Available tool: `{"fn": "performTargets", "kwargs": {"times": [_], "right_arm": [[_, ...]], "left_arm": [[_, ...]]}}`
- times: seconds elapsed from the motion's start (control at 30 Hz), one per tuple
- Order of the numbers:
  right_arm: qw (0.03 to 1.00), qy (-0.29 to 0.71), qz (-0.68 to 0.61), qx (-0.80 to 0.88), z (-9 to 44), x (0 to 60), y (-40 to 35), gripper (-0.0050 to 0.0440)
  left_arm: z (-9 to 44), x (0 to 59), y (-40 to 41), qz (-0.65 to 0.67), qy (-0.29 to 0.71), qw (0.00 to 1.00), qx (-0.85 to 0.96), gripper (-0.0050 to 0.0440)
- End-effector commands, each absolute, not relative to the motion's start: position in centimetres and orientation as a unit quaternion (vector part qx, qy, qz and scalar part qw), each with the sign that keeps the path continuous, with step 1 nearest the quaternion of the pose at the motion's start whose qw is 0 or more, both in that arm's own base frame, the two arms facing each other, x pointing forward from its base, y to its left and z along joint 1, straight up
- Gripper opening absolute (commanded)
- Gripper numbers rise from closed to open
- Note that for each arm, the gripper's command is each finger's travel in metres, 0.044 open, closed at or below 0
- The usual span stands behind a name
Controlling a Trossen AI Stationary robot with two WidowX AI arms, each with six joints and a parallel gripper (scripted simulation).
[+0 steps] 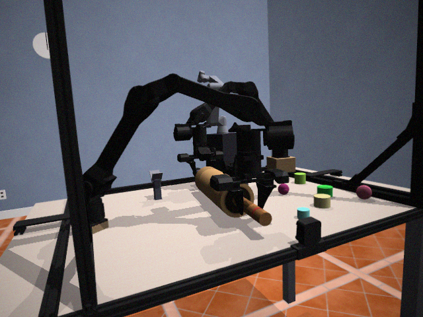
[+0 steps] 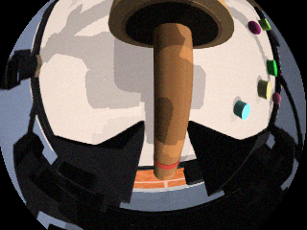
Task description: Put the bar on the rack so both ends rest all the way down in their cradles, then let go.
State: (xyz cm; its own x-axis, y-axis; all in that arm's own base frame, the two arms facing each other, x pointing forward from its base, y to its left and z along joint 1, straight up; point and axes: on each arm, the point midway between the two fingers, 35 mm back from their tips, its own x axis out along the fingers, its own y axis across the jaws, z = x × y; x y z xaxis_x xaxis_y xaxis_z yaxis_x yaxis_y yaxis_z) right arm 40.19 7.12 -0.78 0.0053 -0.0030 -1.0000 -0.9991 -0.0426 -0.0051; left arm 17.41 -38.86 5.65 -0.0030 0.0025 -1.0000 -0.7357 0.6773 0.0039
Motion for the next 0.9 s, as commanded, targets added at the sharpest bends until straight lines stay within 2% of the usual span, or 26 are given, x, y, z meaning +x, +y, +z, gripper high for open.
{"fn": "performTargets", "kwargs": {"times": [0.0,0.37,0.4,0.53,0.57,0.77,0.87], "right_arm": [[0.490,0.488,0.508,-0.513,-0.7,40.3,7.1,0.0191],[0.490,0.488,0.508,-0.513,-0.7,40.3,7.1,0.0131],[0.490,0.488,0.508,-0.513,-0.7,40.3,7.1,0.0107],[0.490,0.490,0.509,-0.511,-0.2,40.2,7.1,0.0011],[0.490,0.489,0.509,-0.512,0.8,40.3,7.2,0.0000],[0.489,0.489,0.511,-0.511,7.0,40.2,7.2,0.0000],[0.489,0.489,0.510,-0.510,7.5,40.2,7.2,0.0000]], "left_arm": [[5.7,17.5,-38.9,0.285,0.648,0.647,-0.283,0.0191],[5.7,17.5,-38.9,0.285,0.648,0.647,-0.283,0.0131],[5.7,17.5,-38.9,0.285,0.648,0.647,-0.283,0.0124],[6.4,17.5,-38.9,0.286,0.647,0.648,-0.283,0.0028],[7.4,17.5,-39.0,0.287,0.647,0.647,-0.284,0.0004],[13.7,17.6,-39.1,0.286,0.647,0.647,-0.286,0.0000],[14.2,17.6,-39.1,0.285,0.647,0.647,-0.285,0.0000]]}}
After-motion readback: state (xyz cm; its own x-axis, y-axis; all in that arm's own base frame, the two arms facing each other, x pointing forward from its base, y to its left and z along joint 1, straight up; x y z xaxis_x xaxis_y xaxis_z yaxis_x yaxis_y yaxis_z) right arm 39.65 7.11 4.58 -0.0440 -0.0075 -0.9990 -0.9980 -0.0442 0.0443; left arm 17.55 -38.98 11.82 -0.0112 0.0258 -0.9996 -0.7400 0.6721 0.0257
